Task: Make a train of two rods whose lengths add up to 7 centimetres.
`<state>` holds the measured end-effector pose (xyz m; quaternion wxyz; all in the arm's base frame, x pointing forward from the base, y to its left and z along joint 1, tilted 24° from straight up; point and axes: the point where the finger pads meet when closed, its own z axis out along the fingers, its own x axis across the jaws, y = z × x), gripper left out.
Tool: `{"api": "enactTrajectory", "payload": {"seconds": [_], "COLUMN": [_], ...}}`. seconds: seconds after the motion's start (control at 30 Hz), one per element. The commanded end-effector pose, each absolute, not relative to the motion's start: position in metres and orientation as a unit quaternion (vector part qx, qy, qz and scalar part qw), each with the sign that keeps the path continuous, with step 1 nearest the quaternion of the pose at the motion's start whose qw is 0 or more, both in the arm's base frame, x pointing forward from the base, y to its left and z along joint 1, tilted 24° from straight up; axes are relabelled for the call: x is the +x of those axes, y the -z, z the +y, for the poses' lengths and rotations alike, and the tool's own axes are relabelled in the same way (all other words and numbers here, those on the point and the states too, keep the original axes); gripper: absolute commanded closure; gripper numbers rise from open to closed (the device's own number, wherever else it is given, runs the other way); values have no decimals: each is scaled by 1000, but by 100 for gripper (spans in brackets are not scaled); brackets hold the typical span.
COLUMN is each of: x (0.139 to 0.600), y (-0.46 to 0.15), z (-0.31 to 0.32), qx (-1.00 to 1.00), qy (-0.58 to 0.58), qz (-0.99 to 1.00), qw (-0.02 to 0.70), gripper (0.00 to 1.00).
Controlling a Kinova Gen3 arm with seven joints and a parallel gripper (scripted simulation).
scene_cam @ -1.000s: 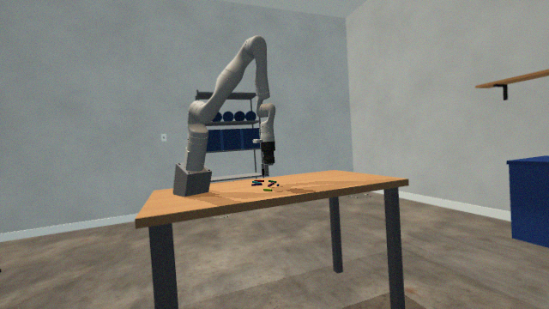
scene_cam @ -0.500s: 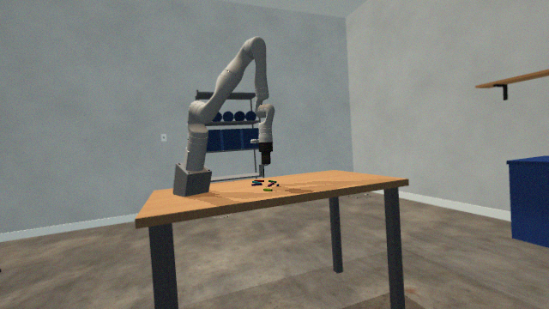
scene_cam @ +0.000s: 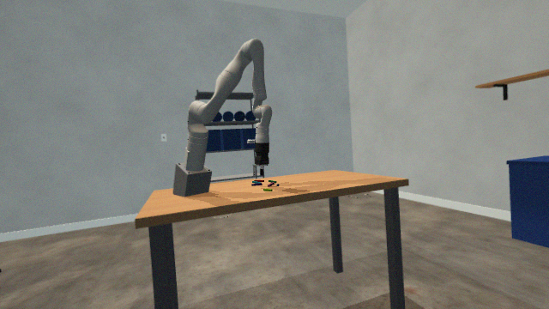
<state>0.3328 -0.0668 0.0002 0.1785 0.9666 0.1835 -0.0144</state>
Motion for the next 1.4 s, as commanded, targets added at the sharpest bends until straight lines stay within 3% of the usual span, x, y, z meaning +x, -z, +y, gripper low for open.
{"api": "enactTrajectory", "payload": {"seconds": [0.0, 0.73, 1.37], "x": [332, 355, 364], "y": [3, 5, 1], "z": [-58, -44, -46], "qx": [973, 926, 873], "qy": [7, -101, -137], "qz": [140, -324, -443], "qw": [184, 168, 154], "gripper": [0, 0, 0]}}
